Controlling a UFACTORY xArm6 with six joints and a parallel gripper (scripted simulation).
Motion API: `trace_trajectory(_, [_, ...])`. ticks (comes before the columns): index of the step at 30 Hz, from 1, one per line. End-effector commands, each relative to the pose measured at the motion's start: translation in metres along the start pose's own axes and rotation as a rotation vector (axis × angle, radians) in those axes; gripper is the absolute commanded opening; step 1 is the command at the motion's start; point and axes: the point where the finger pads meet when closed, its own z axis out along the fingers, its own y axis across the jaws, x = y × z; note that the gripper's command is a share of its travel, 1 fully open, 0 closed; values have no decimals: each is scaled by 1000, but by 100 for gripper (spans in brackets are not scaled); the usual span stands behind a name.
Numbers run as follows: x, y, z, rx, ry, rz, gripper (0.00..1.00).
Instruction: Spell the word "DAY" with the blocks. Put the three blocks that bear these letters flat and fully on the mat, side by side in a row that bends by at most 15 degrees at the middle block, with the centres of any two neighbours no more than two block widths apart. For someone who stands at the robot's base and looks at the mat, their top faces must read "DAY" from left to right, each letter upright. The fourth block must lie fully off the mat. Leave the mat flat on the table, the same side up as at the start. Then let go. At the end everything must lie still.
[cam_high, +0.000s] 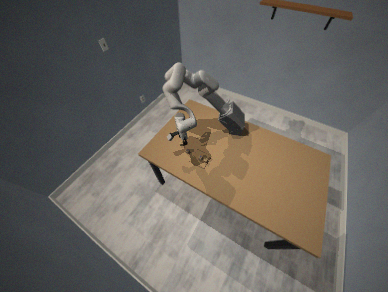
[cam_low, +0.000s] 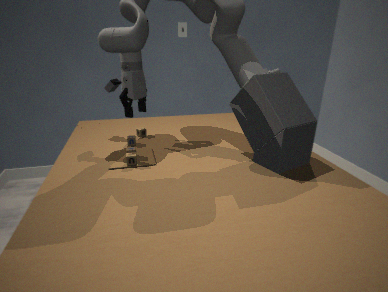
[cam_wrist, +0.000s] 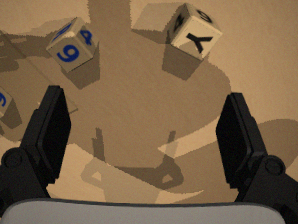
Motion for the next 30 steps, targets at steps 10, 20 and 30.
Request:
trace_trajectory(10, [5, 28, -1, 0, 20, 326, 100])
trace_trajectory(20, [6, 38, -1, 0, 23, 442, 100])
trace_trajectory(30, [6, 38, -1, 0, 23, 442, 69])
